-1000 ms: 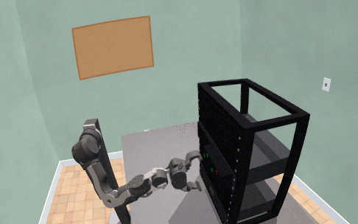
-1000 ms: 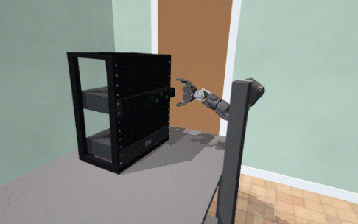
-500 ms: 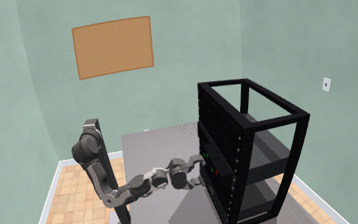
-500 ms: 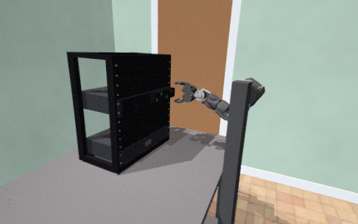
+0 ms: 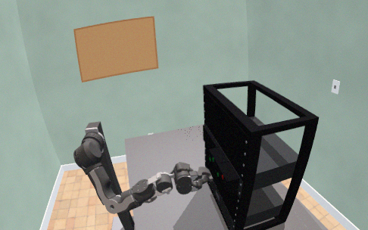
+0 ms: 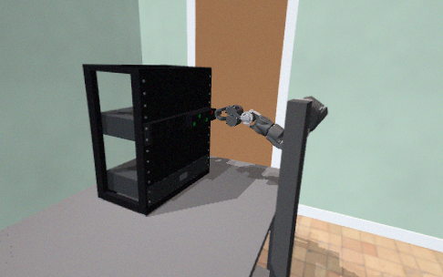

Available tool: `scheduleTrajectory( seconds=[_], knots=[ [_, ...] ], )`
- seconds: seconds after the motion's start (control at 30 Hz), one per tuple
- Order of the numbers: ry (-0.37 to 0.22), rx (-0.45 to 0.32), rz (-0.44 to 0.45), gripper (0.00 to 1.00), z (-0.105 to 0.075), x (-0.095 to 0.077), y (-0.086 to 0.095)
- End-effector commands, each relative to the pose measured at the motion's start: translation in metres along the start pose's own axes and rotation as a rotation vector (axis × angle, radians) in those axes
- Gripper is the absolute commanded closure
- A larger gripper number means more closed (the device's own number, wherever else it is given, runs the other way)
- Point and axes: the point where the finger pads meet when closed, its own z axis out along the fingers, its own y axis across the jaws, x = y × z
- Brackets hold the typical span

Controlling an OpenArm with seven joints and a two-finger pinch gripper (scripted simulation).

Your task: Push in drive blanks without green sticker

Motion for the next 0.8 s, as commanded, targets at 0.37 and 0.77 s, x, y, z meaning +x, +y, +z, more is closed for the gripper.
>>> scheduleTrajectory(
  seconds=[0.37,0.77],
  knots=[
    [0.004,-0.008,-0.001,1.00,0.000,0.001,0.002],
    [0.005,-0.014,-0.002,1.00,-0.035,-0.005,0.017]
  ],
)
